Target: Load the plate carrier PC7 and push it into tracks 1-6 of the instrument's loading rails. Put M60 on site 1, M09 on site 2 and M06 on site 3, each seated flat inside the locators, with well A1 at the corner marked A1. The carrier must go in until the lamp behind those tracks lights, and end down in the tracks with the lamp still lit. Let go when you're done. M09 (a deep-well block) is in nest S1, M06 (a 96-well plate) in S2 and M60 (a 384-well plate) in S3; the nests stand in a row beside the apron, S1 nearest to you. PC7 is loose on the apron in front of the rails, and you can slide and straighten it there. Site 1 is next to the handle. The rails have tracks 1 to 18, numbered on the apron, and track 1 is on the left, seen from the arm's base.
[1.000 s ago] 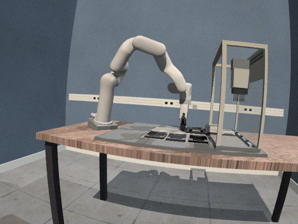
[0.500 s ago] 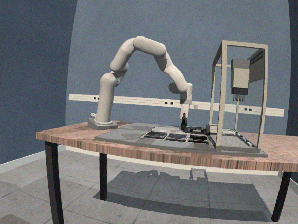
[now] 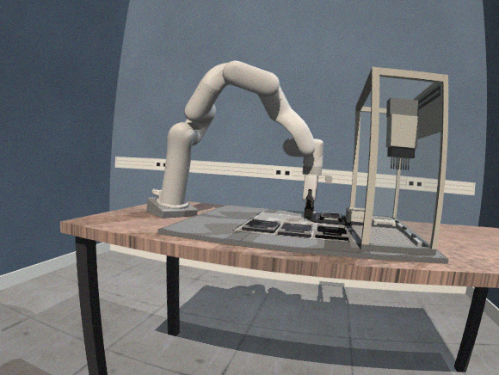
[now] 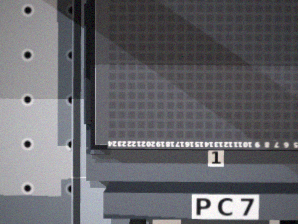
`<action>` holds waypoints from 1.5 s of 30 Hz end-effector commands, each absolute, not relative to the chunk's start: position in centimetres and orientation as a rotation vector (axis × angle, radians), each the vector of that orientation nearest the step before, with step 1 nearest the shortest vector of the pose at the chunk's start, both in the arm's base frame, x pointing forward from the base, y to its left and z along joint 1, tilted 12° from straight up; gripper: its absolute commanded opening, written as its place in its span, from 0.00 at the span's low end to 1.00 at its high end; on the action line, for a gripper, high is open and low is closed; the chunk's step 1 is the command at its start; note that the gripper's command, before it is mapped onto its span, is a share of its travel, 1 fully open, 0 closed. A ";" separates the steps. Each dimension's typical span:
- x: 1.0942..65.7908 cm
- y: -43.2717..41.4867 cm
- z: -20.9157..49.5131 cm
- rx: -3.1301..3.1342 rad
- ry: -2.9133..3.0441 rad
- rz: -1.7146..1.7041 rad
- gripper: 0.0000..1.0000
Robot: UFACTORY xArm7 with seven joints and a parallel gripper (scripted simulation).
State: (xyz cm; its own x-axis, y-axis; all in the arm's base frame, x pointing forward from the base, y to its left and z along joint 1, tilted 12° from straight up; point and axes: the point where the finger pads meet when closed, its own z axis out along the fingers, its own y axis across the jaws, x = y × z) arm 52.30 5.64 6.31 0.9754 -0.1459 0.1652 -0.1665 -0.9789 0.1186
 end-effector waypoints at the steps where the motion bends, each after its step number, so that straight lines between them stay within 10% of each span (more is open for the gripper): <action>1: 52.5 5.7 6.5 2.991 -0.237 0.242 0.82; 45: 52.3 5.7 6.5 2.991 -0.237 0.242 0.82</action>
